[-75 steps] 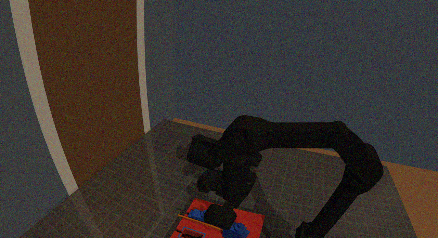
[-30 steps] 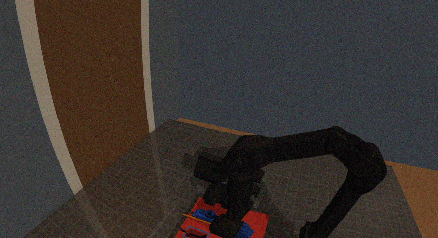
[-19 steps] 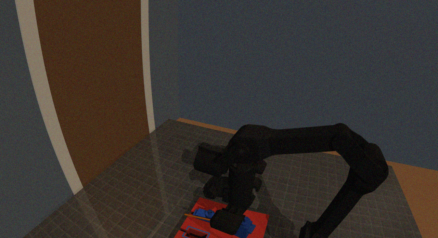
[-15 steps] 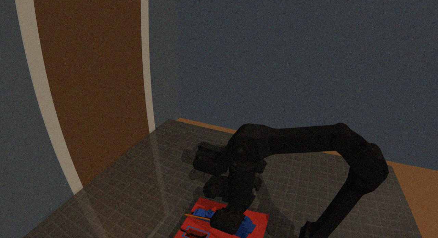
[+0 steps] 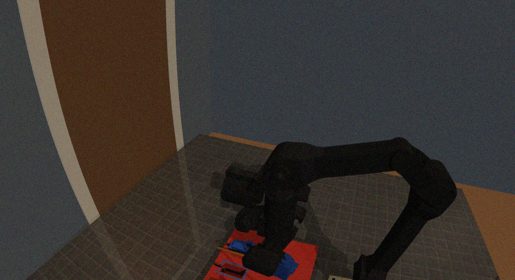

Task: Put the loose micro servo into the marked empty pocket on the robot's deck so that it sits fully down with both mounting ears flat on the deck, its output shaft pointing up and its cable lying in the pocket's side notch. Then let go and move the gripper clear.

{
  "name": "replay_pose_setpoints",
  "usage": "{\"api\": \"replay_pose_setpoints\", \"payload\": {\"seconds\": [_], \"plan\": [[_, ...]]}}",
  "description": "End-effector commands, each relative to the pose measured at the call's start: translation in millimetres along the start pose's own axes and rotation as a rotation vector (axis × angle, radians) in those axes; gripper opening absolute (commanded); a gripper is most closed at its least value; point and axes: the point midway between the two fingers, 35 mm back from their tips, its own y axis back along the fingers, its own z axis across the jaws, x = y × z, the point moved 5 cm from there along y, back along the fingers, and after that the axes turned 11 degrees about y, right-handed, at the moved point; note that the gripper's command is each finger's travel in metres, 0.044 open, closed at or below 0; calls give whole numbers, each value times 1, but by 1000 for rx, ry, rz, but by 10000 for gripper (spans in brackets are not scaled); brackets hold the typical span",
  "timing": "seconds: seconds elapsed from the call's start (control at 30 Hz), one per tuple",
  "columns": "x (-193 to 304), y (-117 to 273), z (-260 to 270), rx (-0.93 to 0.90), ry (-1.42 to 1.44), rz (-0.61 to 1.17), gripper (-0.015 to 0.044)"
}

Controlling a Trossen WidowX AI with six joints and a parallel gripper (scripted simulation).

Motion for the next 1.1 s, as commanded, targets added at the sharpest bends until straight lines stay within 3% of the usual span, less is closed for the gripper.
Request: {"api": "replay_pose_setpoints", "payload": {"seconds": [0.0,0.27,1.07], "plan": [[-1,1,15,1,2,0,0],[-8,1,20,0,2,-1,0],[-101,2,12,1,1,-7,0]]}}
